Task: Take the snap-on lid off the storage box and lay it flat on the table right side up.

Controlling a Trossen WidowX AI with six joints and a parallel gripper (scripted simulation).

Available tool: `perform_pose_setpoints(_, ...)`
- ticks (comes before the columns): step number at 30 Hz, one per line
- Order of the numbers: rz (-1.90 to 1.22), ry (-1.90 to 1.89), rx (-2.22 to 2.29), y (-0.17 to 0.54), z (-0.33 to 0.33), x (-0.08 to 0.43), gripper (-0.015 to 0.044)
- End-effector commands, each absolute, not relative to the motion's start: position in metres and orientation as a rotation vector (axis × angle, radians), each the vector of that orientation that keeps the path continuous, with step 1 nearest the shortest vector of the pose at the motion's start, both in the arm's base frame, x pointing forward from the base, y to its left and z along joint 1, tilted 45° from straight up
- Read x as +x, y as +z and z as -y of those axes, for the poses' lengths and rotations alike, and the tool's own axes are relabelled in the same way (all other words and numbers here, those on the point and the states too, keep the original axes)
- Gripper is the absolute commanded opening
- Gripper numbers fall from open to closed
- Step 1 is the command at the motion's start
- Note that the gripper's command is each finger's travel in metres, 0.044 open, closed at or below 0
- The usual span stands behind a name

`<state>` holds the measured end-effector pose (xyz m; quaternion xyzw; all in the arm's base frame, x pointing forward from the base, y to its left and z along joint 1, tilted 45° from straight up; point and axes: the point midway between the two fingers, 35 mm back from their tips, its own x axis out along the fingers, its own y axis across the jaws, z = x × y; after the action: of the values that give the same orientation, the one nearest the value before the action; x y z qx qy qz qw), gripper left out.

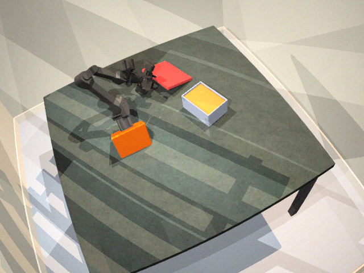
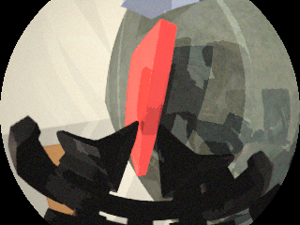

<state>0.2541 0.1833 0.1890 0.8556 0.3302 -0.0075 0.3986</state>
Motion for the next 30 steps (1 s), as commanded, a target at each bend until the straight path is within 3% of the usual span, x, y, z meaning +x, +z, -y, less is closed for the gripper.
perform_pose_setpoints(1,-0.840,-0.019,2.168,0.192,-0.183,0.254,0.0210)
perform_pose_setpoints(3,-0.840,-0.019,2.168,0.192,-0.183,0.254,0.0263)
perform_pose_setpoints(5,-0.840,-0.019,2.168,0.192,-0.183,0.254,0.0275)
perform_pose_setpoints(11,-0.840,-0.020,2.168,0.187,-0.182,0.244,0.0433)
perform_pose_setpoints(30,-0.842,-0.023,2.169,0.179,-0.177,0.207,0.0440)
